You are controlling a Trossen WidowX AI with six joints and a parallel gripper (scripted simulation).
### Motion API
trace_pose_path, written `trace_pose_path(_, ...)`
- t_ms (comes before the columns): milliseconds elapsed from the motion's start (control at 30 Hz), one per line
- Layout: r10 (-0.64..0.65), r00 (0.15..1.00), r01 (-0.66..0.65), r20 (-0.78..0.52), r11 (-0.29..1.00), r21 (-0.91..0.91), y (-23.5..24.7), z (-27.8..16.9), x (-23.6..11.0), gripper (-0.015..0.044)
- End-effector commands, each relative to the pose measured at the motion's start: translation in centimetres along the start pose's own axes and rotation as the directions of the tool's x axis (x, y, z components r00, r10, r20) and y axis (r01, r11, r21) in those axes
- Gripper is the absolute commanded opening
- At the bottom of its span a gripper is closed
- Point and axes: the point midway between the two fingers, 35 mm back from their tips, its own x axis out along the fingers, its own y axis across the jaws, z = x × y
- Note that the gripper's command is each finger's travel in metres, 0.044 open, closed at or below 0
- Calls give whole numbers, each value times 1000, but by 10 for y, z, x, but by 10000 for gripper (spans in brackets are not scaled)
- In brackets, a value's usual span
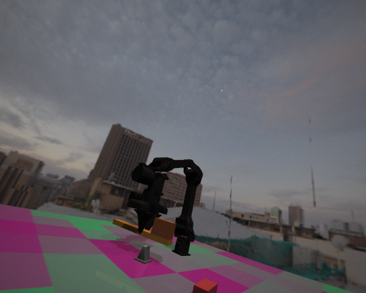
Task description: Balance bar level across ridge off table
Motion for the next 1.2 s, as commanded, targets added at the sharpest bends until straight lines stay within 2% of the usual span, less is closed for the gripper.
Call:
trace_pose_path(0, -1, 1000, 1, 0, 1000, 6, -1, 0, 7, 0)
trace_pose_path(300, -1, 1000, 1, 0, 1000, 5, -1, 1, 21, 0)
trace_pose_path(1167, -1, 1000, 1, 0, 1000, 5, -1, 0, 22, 0)
